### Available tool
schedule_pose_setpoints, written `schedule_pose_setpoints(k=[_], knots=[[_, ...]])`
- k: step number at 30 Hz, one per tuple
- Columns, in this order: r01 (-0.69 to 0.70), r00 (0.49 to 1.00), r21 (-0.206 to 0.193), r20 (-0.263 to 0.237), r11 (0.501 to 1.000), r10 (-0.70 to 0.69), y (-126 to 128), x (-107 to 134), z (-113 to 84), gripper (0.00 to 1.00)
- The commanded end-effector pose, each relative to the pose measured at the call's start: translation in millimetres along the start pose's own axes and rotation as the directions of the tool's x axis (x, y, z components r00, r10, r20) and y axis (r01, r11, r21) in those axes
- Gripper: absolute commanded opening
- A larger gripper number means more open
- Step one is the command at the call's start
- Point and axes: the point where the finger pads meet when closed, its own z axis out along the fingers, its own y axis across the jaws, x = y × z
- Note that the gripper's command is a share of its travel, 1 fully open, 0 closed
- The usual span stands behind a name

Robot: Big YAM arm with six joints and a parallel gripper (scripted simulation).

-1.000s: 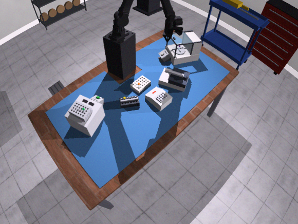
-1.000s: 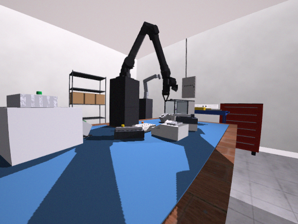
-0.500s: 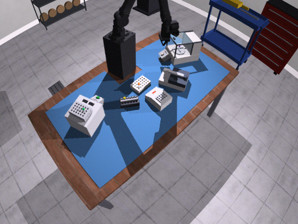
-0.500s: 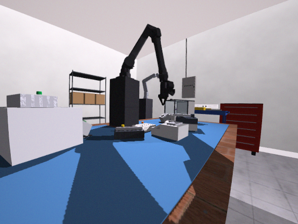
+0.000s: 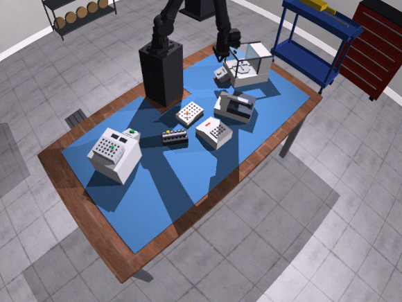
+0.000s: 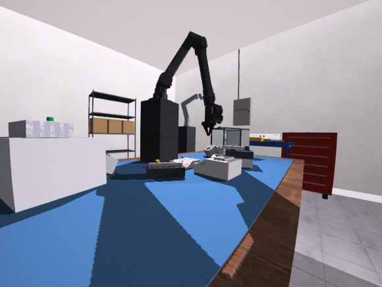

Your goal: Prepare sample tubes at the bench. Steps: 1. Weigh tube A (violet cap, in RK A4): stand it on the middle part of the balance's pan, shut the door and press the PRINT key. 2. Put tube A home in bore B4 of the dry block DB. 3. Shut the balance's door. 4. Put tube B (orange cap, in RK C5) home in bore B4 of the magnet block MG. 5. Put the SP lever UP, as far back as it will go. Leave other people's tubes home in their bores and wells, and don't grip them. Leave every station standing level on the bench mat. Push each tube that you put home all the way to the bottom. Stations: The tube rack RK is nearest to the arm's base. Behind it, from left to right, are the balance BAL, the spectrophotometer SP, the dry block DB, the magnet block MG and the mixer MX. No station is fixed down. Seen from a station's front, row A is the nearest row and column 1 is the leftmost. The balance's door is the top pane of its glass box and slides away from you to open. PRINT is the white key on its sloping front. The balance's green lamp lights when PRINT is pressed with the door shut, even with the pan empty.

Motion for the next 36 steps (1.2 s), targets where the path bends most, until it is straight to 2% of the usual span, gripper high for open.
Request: schedule_pose_setpoints(k=[1,5,6,11,13,18,36], knots=[[0.033,0.997,0.001,0.067,0.999,-0.033,3,-6,-7.4,0.0],[0.032,0.98,0.004,0.198,0.999,-0.033,3,1,-6.7,0.0],[0.027,0.98,0.003,0.197,1.0,-0.027,3,14,4.2,0.0],[0.008,0.934,0.0,0.358,1.0,-0.007,3,22,3.9,0.0],[0.008,0.934,0.0,0.358,1.0,-0.007,3,22,3.9,0.0],[0.007,0.87,-0.003,0.493,1.0,-0.004,3,35,3.6,0.0],[0.007,0.873,-0.002,0.488,1.0,-0.005,2,62,4.8,0.0]])
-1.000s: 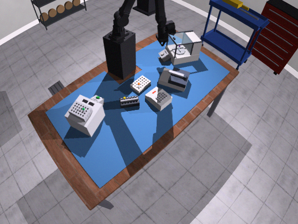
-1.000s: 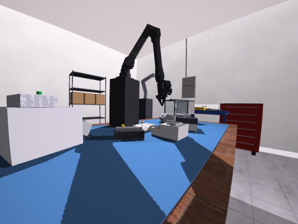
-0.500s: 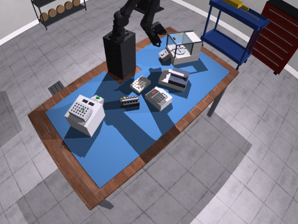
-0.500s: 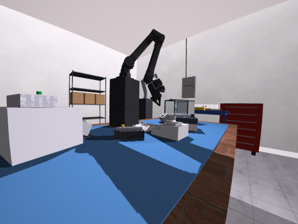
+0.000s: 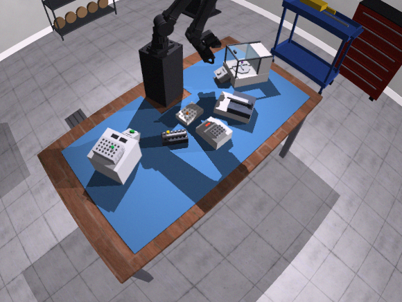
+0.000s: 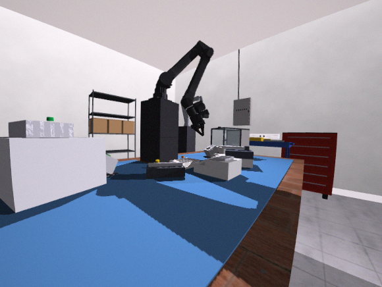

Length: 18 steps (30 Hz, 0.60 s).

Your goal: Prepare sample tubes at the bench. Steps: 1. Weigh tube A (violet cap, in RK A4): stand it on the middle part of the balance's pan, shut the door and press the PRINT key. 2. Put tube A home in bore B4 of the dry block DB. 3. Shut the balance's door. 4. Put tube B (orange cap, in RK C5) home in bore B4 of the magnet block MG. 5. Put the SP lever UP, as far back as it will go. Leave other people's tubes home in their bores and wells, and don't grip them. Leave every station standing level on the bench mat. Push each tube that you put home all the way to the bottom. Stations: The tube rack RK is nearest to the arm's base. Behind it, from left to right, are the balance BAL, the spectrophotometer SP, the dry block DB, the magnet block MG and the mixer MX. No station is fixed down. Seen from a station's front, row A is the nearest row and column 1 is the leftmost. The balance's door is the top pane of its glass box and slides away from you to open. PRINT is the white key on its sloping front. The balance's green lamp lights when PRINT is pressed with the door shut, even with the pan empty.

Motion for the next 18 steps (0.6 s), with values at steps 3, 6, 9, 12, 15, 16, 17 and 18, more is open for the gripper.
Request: schedule_pose_setpoints(k=[3,6,9,12,15,16,17,18], knots=[[-0.002,1.0,-0.001,-0.009,1.0,0.002,2,9,-0.8,0.0],[0.0,1.0,0.001,-0.009,1.0,0.0,0,6,-2.3,0.0],[-0.002,1.0,-0.001,0.003,1.0,0.002,2,3,6.1,0.0],[-0.002,1.0,-0.001,-0.009,1.0,0.002,2,6,7.7,0.0],[-0.002,1.0,0.0,0.002,1.0,0.002,2,4,12.7,0.0],[-0.002,1.0,0.0,0.001,1.0,0.002,2,4,14.4,0.0],[-0.002,1.0,0.0,-0.001,1.0,0.002,1,5,16.0,0.0],[-0.002,1.0,0.0,0.0,1.0,0.002,1,4,17.7,0.0]])
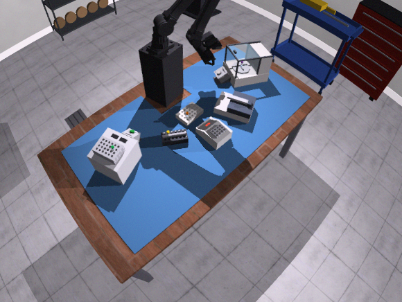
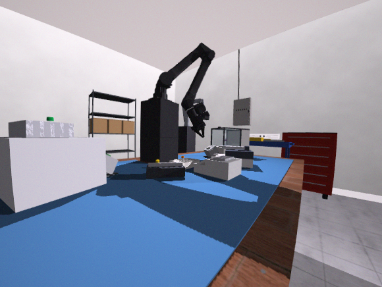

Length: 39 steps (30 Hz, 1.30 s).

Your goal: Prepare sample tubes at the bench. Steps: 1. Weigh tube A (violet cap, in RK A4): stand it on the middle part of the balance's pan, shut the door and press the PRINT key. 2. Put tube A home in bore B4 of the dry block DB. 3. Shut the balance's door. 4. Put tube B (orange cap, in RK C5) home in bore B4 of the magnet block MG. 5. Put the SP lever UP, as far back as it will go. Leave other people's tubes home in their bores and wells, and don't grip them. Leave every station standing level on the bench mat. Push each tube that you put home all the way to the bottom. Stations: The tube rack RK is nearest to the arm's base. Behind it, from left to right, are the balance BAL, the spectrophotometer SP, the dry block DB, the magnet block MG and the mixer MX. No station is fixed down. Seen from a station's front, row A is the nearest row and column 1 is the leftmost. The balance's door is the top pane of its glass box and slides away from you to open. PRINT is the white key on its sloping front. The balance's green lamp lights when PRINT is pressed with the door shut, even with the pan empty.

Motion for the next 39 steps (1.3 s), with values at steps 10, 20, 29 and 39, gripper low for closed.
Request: schedule_pose_setpoints(k=[10,20,29,39], knots=[[-0.002,1.0,0.001,0.002,1.0,0.002,1,2,19.6,0.0],[-0.002,1.0,0.002,0.0,1.0,0.002,0,3,36.2,0.0],[-0.002,1.0,0.002,0.0,1.0,0.002,-1,3,47.9,0.0],[-0.002,1.0,0.003,-0.006,1.0,0.002,-1,5,61.3,0.0]])
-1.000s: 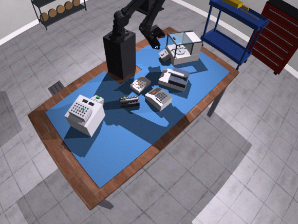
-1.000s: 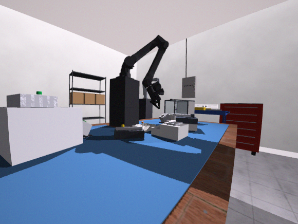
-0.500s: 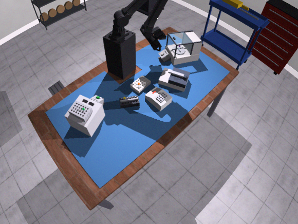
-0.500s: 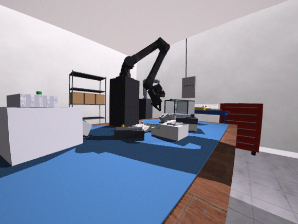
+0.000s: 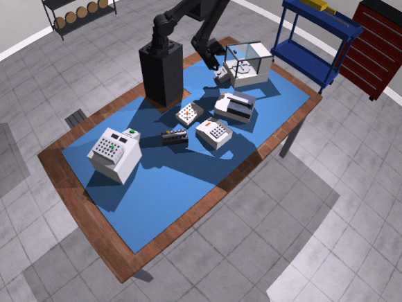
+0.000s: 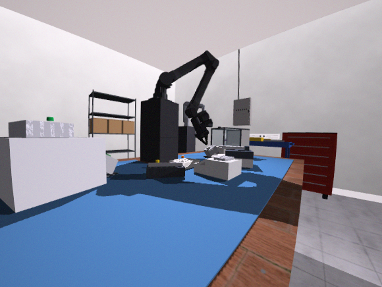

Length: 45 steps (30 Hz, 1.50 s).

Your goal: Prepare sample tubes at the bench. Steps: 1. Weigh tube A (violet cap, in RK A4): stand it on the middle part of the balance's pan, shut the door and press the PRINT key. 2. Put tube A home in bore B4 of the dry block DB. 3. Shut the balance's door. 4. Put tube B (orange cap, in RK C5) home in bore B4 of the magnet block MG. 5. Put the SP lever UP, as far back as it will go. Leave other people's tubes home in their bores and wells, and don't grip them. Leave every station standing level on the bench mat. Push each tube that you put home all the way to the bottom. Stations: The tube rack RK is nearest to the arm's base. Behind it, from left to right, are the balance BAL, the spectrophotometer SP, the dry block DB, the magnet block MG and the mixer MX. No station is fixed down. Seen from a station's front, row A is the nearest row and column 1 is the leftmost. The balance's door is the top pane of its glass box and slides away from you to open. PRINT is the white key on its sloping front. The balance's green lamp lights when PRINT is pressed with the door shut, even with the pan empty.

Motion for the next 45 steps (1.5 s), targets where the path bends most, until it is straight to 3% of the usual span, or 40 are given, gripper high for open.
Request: schedule_pose_setpoints(k=[1,45], knots=[[0.0,1.0,0.001,-0.003,1.0,0.0,0,2,-1.9,0.0],[-0.002,1.0,0.004,-0.018,1.0,0.002,-3,8,26.1,0.0]])
